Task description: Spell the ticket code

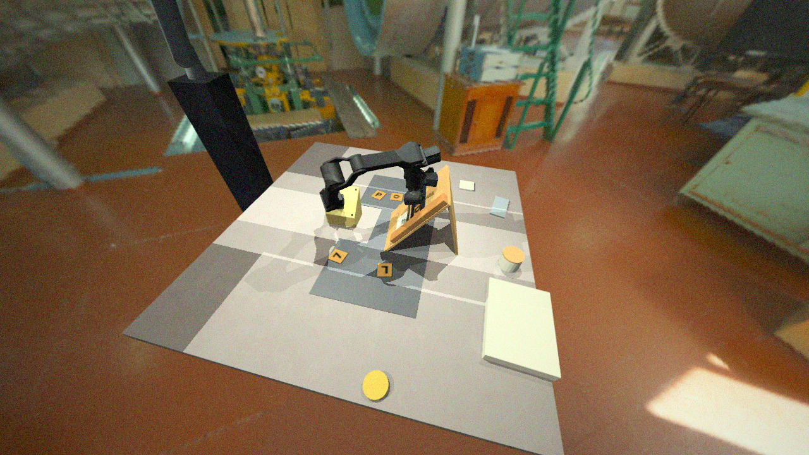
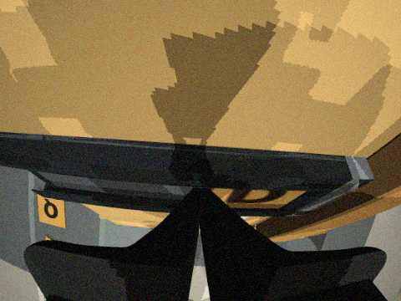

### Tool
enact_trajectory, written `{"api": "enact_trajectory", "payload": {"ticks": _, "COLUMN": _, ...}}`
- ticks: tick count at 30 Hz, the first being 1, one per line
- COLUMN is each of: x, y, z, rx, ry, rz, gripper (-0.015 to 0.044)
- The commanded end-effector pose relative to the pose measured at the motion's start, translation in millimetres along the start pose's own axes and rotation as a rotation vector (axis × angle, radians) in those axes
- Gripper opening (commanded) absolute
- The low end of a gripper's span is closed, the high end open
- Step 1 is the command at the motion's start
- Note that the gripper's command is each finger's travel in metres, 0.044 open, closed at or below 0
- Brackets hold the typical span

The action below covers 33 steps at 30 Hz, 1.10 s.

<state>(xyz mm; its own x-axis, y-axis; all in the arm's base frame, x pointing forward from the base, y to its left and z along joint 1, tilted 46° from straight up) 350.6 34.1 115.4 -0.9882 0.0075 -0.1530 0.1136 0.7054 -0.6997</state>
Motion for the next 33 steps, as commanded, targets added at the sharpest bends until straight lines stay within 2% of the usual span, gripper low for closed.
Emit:
{"api": "enact_trajectory", "payload": {"ticks": 1, "x": -0.5, "y": -1.9, "z": -0.2, "rx": 0.005, "ry": -0.003, "rz": -0.005, "gripper": 0.0000}}
{"api": "enact_trajectory", "payload": {"ticks": 33, "x": 4.6, "y": -6.5, "z": -6.1, "rx": 0.005, "ry": -0.003, "rz": -0.005, "gripper": 0.0000}}
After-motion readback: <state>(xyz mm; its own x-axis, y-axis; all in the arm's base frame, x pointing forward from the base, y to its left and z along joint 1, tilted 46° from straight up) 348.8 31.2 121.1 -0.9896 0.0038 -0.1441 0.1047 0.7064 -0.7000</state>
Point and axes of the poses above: the point midway between the two fingers, 35 mm back from their tips, its own z axis out along the fingers, its own y axis across the jaws, x = y × z, the point moved 4 cm from there along -z, back along the fingers, and after that the axes turned 4 degrees about z, right-handed, at the moved point
